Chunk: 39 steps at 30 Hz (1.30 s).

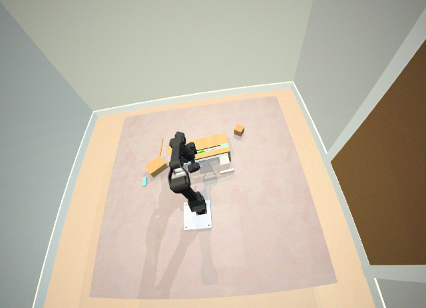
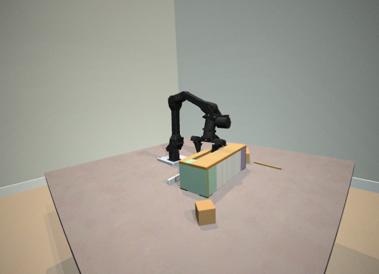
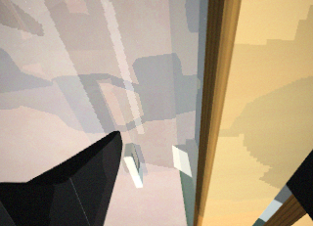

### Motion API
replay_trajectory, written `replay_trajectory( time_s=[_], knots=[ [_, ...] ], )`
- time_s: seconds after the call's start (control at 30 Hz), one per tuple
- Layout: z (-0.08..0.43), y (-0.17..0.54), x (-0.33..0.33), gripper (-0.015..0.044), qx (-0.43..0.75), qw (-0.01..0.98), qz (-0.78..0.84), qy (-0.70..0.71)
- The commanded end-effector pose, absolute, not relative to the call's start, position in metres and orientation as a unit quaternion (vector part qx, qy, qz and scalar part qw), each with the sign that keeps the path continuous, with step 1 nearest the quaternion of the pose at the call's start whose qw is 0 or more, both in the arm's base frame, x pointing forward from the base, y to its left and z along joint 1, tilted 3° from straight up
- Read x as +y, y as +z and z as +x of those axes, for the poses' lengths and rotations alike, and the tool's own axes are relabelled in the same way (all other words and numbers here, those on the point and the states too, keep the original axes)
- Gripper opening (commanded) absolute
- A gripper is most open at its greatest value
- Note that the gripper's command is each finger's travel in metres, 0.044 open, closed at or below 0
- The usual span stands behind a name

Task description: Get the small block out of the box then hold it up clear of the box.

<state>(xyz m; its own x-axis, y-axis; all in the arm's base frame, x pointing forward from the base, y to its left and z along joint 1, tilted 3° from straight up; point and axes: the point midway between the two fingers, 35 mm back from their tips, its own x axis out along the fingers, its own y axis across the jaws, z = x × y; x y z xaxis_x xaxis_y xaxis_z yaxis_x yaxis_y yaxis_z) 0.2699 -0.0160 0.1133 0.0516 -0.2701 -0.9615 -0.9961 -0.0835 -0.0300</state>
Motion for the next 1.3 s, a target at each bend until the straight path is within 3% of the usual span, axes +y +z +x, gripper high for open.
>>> replay_trajectory(
  time_s=[0.0,1.27],
  knots=[
    [0.27,0.114,-0.017,0.04,0.536,0.416,-0.593,0.434],
    [0.272,0.113,-0.034,0.04,0.536,0.416,-0.593,0.433]
  ],
)
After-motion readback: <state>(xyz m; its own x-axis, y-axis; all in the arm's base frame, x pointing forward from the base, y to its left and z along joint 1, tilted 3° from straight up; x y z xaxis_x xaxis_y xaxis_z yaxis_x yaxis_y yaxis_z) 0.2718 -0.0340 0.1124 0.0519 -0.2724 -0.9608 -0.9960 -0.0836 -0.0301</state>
